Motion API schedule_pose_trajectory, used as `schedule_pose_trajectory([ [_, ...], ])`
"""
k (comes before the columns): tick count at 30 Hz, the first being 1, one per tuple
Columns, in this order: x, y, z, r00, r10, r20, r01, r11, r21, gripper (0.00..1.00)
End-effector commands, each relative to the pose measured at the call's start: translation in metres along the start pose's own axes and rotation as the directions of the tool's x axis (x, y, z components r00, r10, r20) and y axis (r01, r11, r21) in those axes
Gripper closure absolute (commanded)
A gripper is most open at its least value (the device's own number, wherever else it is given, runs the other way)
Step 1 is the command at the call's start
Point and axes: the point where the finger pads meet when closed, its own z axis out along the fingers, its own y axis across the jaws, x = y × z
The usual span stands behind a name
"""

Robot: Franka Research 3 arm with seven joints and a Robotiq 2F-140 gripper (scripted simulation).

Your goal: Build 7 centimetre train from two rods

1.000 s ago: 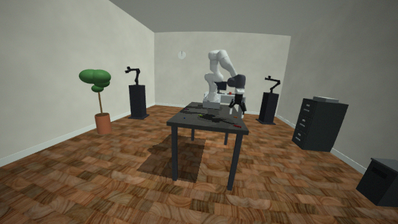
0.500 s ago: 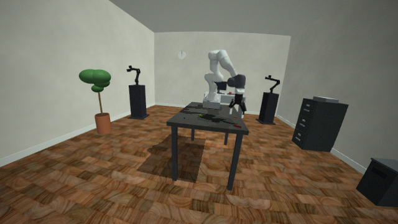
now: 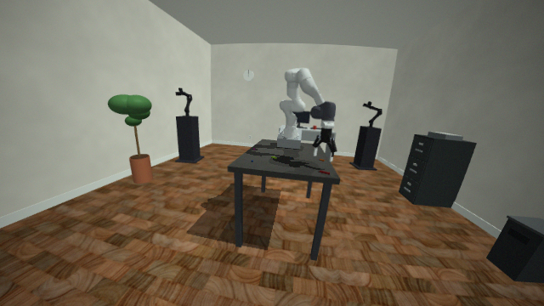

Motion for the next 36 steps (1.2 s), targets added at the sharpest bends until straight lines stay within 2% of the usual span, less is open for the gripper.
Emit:
schedule_pose_trajectory([
  [1, -0.0001, 0.0004, 0.0005, 1.000, -0.002, 0.002, 0.002, 1.000, -0.003, 0.00],
  [19, -0.0003, 0.0006, 0.0005, 1.000, -0.014, 0.002, 0.014, 1.000, -0.003, 0.00],
  [25, -0.0039, 0.0043, 0.0011, 0.978, -0.210, 0.000, 0.210, 0.978, -0.005, 0.00],
  [34, -0.0069, 0.0074, 0.0014, 0.931, -0.366, -0.001, 0.366, 0.931, -0.007, 0.00],
  [36, -0.0069, 0.0074, 0.0014, 0.931, -0.366, -0.001, 0.366, 0.931, -0.007, 0.00],
])
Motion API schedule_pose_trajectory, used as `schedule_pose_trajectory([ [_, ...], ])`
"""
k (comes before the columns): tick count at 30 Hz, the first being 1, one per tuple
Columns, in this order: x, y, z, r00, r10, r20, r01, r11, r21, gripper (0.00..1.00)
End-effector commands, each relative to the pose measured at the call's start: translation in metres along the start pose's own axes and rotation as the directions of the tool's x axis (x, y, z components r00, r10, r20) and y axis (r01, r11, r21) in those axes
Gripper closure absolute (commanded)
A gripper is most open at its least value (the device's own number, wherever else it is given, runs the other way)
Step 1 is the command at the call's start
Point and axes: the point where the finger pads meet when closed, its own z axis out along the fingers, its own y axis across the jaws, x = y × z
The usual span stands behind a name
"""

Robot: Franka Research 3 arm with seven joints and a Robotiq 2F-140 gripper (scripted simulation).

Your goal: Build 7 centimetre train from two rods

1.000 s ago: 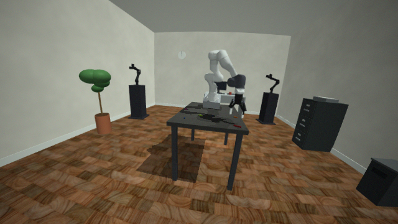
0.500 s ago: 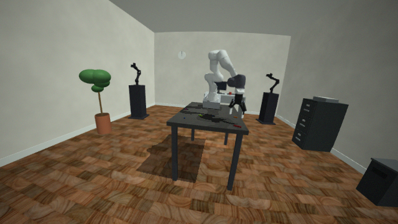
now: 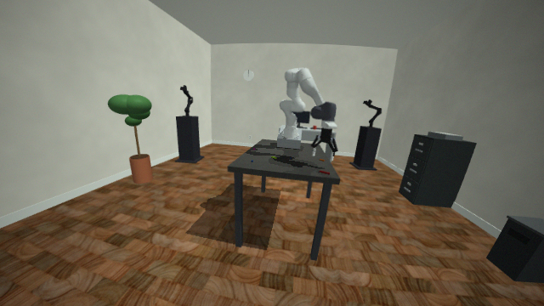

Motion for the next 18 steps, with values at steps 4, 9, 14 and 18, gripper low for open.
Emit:
schedule_pose_trajectory([
  [4, -0.0017, 0.0019, -0.0005, 0.977, -0.214, 0.011, 0.214, 0.977, 0.005, 0.00],
  [9, -0.0034, 0.0030, -0.0004, 0.956, -0.293, 0.010, 0.293, 0.956, 0.005, 0.00],
  [14, -0.0052, 0.0041, -0.0003, 0.929, -0.370, 0.009, 0.369, 0.929, 0.005, 0.00],
  [18, -0.0065, 0.0049, -0.0003, 0.905, -0.425, 0.008, 0.425, 0.905, 0.005, 0.00],
])
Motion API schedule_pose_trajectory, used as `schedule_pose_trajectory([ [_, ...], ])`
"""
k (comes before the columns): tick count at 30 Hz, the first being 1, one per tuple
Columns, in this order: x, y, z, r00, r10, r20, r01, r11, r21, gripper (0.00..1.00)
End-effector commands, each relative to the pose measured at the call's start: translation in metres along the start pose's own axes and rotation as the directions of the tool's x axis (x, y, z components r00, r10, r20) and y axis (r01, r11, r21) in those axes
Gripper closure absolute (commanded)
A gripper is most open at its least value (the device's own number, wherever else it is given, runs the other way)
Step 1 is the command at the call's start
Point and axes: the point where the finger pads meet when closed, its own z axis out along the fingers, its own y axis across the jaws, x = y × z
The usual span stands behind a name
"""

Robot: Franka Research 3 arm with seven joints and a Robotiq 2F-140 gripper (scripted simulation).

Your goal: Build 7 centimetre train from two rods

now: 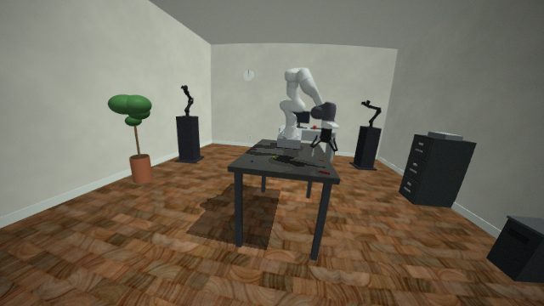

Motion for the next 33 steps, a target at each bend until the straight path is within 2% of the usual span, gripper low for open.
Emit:
schedule_pose_trajectory([
  [1, -0.001, 0.000, -0.001, 0.986, -0.166, 0.010, 0.166, 0.986, 0.012, 0.00],
  [16, -0.006, 0.001, -0.001, 0.930, -0.367, 0.007, 0.367, 0.930, 0.012, 0.00],
  [31, -0.012, 0.003, -0.001, 0.800, -0.599, 0.004, 0.599, 0.800, 0.011, 0.00],
  [33, -0.012, 0.003, -0.001, 0.800, -0.599, 0.004, 0.599, 0.800, 0.011, 0.00],
])
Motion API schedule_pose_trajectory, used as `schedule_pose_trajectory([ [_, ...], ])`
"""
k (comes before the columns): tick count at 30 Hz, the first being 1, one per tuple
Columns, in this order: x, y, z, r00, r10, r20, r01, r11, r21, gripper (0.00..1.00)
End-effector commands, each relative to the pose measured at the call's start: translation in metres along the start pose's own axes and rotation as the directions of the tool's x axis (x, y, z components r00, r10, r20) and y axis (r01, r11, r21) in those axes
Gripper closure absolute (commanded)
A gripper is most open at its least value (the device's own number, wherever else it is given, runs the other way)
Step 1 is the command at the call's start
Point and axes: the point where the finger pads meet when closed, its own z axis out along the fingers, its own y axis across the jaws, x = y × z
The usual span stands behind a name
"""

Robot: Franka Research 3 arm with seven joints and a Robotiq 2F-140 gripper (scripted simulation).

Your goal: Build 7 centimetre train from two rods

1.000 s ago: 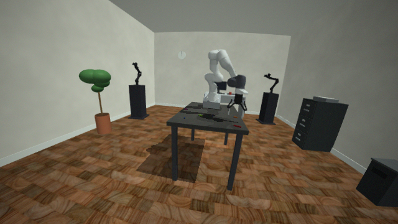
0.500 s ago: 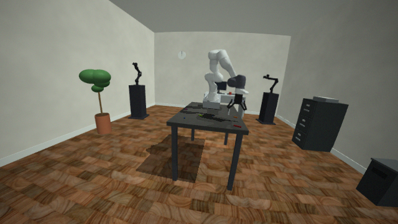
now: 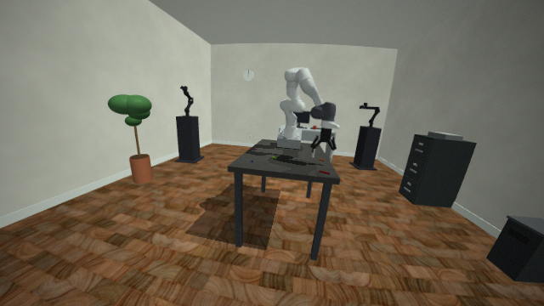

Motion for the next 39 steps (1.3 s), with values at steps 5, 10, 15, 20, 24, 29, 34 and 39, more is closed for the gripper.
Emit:
schedule_pose_trajectory([
  [5, -0.002, -0.001, -0.001, 0.974, -0.227, 0.002, 0.227, 0.974, 0.017, 0.00],
  [10, -0.004, -0.001, -0.001, 0.953, -0.304, 0.000, 0.304, 0.953, 0.017, 0.00],
  [15, -0.006, -0.002, -0.001, 0.926, -0.378, -0.001, 0.378, 0.926, 0.016, 0.00],
  [20, -0.008, -0.002, -0.001, 0.895, -0.446, -0.002, 0.446, 0.895, 0.016, 0.00],
  [24, -0.009, -0.003, -0.001, 0.865, -0.501, -0.003, 0.501, 0.865, 0.016, 0.00],
  [29, -0.011, -0.003, -0.001, 0.823, -0.568, -0.005, 0.568, 0.823, 0.015, 0.00],
  [34, -0.012, -0.004, -0.002, 0.795, -0.606, -0.006, 0.606, 0.795, 0.015, 0.00],
  [39, -0.015, -0.004, -0.002, 0.728, -0.686, -0.007, 0.686, 0.728, 0.015, 0.00],
])
